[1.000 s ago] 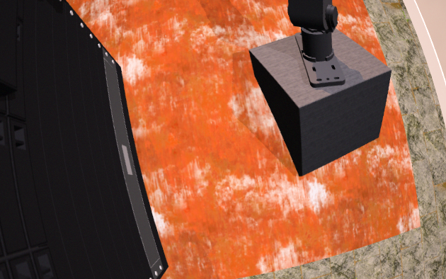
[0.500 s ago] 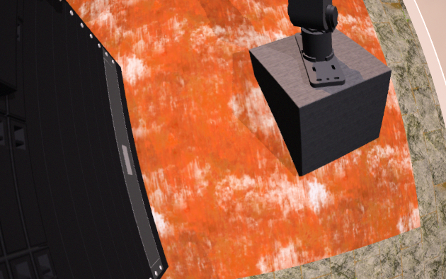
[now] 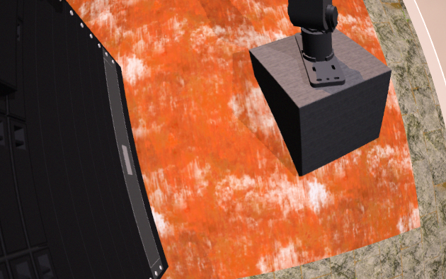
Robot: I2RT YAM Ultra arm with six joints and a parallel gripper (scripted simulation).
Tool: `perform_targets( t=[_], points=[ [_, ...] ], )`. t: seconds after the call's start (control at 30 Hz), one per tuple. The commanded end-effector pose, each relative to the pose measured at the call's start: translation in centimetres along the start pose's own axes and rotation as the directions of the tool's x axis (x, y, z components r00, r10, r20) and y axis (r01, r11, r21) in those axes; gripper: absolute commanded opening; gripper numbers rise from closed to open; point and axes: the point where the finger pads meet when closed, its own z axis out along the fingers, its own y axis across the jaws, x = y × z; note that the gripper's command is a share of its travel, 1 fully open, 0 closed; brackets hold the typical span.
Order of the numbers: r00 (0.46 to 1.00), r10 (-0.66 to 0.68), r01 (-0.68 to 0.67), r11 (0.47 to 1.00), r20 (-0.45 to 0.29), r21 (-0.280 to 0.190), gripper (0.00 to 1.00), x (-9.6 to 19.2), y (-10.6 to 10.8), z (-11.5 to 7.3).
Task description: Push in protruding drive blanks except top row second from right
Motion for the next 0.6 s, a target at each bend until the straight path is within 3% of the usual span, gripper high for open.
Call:
perform_targets(
  t=[0.0, 0.27, 0.33, 0.37, 0.57],
  points=[
    [0.999, 0.029, -0.032, 0.997, -0.037, -0.067, 0.00, 0.7, 2.2, 1.1],
    [0.999, 0.028, -0.031, 0.997, -0.045, -0.074, 0.00, 1.0, 2.4, 0.6],
    [0.998, 0.024, -0.029, 0.996, -0.052, -0.080, 0.00, 1.1, 2.6, -0.4],
    [0.998, 0.018, -0.022, 0.997, -0.055, -0.076, 0.00, 0.9, 1.8, -1.6],
    [0.999, 0.019, -0.022, 0.998, -0.047, -0.067, 0.00, 0.5, 1.2, -6.7]
  ],
)
